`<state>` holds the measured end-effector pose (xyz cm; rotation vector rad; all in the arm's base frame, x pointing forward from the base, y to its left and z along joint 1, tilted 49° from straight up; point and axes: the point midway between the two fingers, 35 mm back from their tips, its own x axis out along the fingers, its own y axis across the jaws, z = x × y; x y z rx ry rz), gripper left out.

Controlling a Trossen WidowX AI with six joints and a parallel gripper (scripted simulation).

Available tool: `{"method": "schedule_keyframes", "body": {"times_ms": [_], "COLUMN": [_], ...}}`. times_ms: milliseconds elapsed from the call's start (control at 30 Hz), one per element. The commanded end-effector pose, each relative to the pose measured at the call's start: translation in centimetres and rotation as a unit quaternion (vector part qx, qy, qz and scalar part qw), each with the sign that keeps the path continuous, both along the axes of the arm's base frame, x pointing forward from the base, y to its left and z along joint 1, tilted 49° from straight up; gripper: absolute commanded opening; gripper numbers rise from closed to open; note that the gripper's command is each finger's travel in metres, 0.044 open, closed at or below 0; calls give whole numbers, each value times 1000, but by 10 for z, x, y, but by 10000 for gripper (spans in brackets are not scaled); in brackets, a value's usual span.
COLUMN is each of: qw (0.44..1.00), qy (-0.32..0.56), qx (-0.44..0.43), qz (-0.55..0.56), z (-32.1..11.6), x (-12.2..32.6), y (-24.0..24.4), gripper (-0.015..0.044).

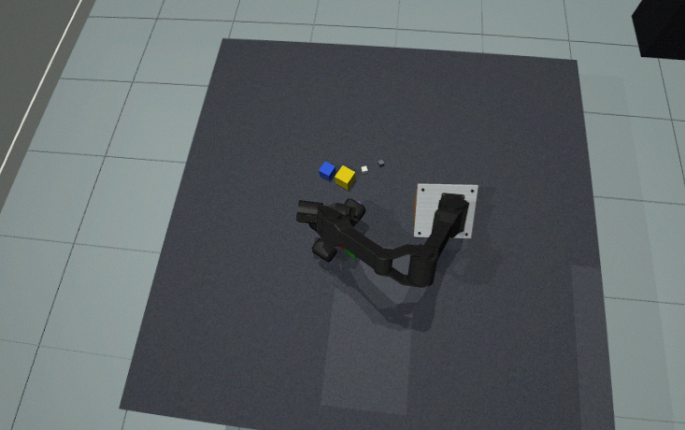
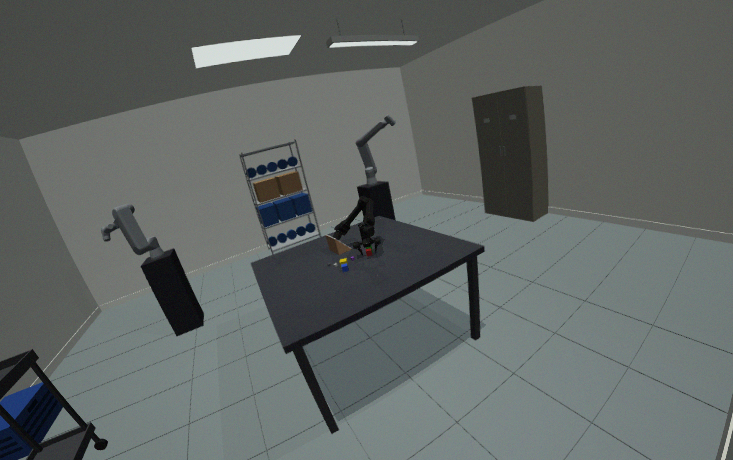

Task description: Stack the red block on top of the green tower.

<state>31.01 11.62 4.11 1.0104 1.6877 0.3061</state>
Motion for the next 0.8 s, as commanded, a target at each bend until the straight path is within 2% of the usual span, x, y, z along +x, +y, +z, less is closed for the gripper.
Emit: {"method": "schedule_keyframes", "body": {"times_ms": [0,333,533,667,767], "qw": [1000,1000,1000,1000,1000], "qy": [2,2,2,2,2], "qx": [2,2,2,1,1], "qz": [-1,-1,-1,-1,-1], "z": [0,0,0,5,14], "x": [0,0,0,1,2], "y": [0,0,0,-6,-16], "gripper": [414,151,111,6,0]}}
